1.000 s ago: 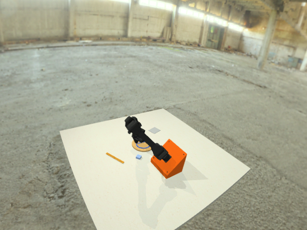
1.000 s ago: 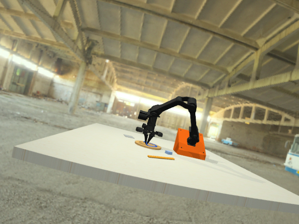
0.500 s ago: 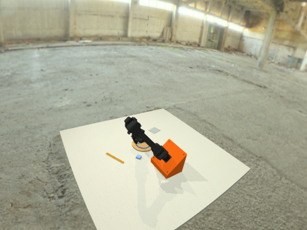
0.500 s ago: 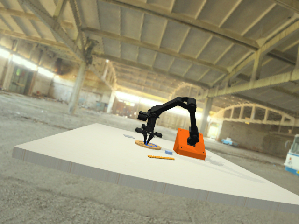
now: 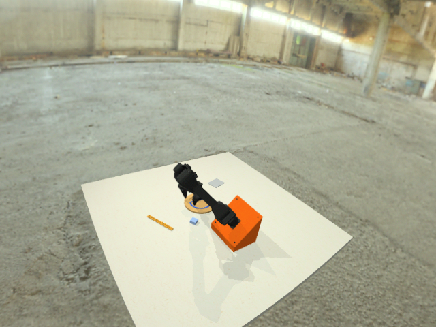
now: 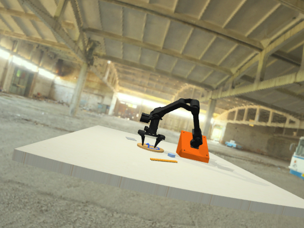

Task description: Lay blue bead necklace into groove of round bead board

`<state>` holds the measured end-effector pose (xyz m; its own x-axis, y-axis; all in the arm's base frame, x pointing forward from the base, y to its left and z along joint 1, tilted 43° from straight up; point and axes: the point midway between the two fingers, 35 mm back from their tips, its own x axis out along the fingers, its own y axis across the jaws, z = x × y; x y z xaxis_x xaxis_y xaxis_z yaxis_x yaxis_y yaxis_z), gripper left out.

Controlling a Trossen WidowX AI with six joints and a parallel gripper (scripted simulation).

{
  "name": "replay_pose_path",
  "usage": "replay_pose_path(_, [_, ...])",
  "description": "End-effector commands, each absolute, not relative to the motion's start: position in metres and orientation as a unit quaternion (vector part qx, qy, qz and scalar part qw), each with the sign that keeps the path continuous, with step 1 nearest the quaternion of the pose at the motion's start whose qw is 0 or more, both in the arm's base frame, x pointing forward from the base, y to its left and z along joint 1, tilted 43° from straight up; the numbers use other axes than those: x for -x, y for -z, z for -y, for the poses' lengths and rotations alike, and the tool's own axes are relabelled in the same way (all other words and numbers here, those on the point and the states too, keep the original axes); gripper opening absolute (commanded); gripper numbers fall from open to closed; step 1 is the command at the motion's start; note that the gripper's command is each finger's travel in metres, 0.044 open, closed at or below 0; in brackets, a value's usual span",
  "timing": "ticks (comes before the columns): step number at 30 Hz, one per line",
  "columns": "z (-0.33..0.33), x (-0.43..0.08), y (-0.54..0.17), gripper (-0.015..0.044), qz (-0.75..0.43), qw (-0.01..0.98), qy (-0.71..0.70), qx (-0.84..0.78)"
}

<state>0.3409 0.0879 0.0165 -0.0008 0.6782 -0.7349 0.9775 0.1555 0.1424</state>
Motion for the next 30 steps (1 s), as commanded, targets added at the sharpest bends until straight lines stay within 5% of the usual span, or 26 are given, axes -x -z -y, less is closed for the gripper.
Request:
replay_pose_path(1, [-0.0861, -0.3411, -0.0189, 0.0440, -0.675, 0.351, 0.212, -0.613])
replay_pose_path(20, [-0.0861, -0.3411, -0.0189, 0.0440, -0.675, 0.351, 0.212, -0.613])
replay_pose_path(30, [-0.0774, -0.3416, -0.0231, 0.0177, -0.704, 0.565, -0.072, -0.425])
